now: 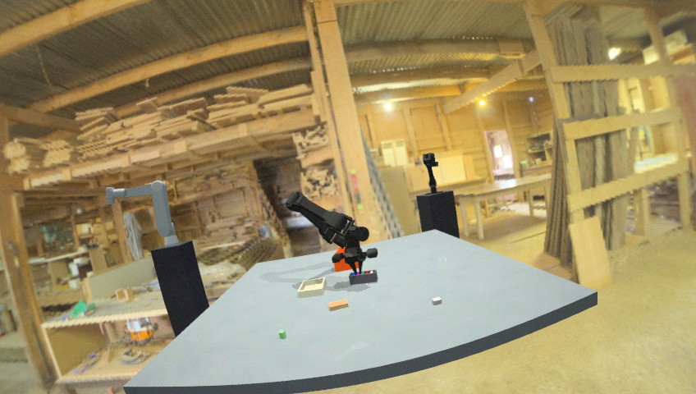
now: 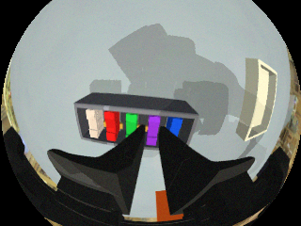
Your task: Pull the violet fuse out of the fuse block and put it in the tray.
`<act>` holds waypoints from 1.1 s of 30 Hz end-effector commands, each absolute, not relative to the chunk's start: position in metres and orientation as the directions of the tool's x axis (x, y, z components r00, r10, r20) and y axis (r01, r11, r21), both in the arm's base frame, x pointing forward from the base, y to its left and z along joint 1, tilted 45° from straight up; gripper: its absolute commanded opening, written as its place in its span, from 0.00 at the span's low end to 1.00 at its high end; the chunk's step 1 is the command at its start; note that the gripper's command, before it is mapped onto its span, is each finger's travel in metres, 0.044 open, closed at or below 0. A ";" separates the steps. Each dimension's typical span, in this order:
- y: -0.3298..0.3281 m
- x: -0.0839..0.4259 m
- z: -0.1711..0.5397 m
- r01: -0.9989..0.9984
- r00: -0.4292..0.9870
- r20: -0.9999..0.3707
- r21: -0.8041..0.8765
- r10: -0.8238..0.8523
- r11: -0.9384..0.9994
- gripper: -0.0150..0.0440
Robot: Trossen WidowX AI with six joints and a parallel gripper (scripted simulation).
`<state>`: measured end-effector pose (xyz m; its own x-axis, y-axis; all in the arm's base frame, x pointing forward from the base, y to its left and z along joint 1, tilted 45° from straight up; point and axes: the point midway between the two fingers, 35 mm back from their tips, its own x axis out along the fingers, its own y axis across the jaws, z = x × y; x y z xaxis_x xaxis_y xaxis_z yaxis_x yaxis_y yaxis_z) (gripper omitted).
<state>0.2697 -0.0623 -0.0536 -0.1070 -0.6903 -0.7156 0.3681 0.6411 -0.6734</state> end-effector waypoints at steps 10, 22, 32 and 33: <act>-0.062 0.270 -0.053 0.368 -0.107 -0.716 -0.673 -0.690 0.641 0.25; -0.059 0.271 -0.050 0.368 -0.106 -0.716 -0.673 -0.690 0.641 0.25; -0.055 0.272 -0.047 0.367 -0.106 -0.716 -0.673 -0.690 0.642 0.25; -0.055 0.272 -0.046 0.367 -0.106 -0.716 -0.673 -0.690 0.642 0.25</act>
<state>0.2713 -0.0566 -0.0474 -0.1059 -0.6932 -0.7129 0.3638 0.6403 -0.6766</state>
